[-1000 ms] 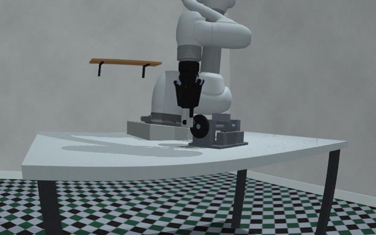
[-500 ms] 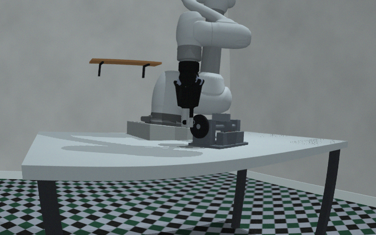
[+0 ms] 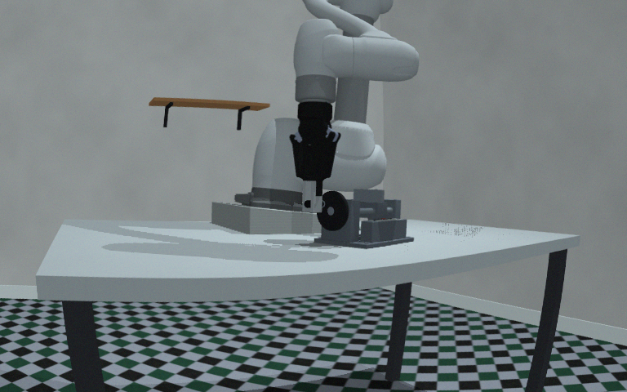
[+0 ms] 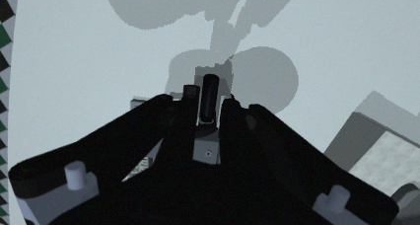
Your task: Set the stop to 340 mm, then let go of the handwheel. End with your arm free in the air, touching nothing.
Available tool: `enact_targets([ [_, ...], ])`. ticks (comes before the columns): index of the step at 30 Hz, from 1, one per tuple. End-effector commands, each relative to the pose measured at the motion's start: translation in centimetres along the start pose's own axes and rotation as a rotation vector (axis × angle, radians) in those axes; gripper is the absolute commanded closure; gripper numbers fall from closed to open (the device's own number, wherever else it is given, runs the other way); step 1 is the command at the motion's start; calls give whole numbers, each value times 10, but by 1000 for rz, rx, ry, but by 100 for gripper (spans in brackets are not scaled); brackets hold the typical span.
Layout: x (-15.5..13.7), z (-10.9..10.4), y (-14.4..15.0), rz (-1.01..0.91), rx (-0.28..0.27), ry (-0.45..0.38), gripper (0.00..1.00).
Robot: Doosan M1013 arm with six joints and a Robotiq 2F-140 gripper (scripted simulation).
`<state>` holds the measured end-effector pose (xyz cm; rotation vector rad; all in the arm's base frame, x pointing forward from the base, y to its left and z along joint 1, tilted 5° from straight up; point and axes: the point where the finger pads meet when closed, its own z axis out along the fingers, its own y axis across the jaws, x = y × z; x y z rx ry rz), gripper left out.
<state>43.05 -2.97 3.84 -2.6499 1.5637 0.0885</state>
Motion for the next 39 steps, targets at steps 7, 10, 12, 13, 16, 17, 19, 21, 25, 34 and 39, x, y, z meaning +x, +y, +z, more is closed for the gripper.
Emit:
enact_targets([
  [7, 0, 0, 0, 0, 0, 0, 96],
  [10, 0, 0, 0, 0, 0, 0, 67],
  [12, 0, 0, 0, 0, 0, 0, 67],
  [13, 0, 0, 0, 0, 0, 0, 67],
  [16, 0, 0, 0, 0, 0, 0, 67],
  [17, 0, 0, 0, 0, 0, 0, 67],
  [19, 0, 0, 0, 0, 0, 0, 67],
  [21, 0, 0, 0, 0, 0, 0, 67],
  [25, 0, 0, 0, 0, 0, 0, 67],
  [34, 0, 0, 0, 0, 0, 0, 67],
  [39, 0, -46, 0, 0, 0, 0, 67],
])
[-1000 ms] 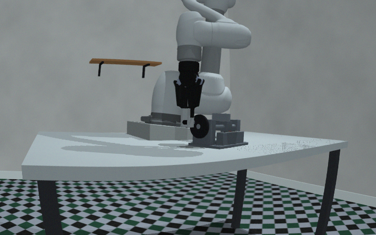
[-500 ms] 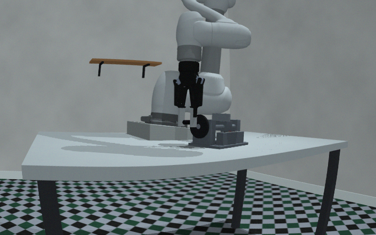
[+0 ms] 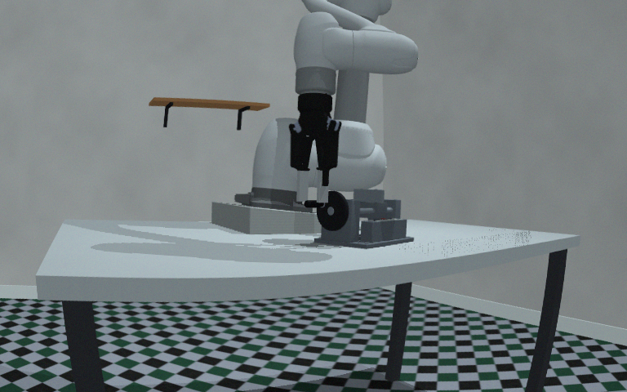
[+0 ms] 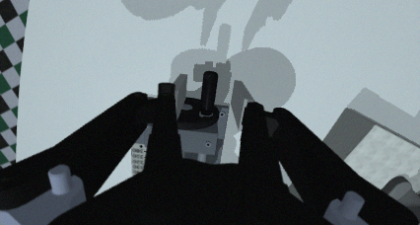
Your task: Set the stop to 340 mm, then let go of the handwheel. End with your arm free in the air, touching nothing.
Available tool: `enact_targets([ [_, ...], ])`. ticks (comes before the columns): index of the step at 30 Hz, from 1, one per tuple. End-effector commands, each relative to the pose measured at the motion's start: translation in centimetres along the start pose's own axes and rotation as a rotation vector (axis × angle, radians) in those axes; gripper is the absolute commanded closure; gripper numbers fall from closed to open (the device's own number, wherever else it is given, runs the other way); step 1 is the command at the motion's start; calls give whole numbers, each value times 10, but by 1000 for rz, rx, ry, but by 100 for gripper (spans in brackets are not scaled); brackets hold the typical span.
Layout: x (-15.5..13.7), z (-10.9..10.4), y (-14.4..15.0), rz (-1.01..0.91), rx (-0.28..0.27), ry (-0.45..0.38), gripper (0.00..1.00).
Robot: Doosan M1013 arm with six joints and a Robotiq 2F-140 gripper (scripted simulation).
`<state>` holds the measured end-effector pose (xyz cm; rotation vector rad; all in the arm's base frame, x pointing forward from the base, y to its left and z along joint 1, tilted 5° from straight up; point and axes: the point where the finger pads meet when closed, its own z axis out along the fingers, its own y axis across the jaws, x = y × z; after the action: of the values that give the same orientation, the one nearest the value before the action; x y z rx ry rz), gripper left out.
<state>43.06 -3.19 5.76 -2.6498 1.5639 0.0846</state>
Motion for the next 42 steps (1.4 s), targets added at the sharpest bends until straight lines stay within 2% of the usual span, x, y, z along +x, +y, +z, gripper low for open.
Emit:
enact_targets([
  [1, 0, -26, 0, 0, -2, -2, 67],
  [2, 0, -26, 0, 0, -2, -2, 67],
  [5, 0, -69, 0, 0, -2, -2, 67],
  [7, 0, -80, 0, 0, -2, -2, 67],
  [25, -3, -80, -3, 0, -2, -2, 67],
  [29, -24, -80, -24, 0, -2, -2, 67],
  [34, -68, -80, -69, 0, -2, -2, 67],
  [36, -68, -80, -69, 0, -2, -2, 67],
  [39, -88, -80, -89, 0, -2, -2, 67],
  [42, -95, -80, -96, 0, -2, -2, 67],
])
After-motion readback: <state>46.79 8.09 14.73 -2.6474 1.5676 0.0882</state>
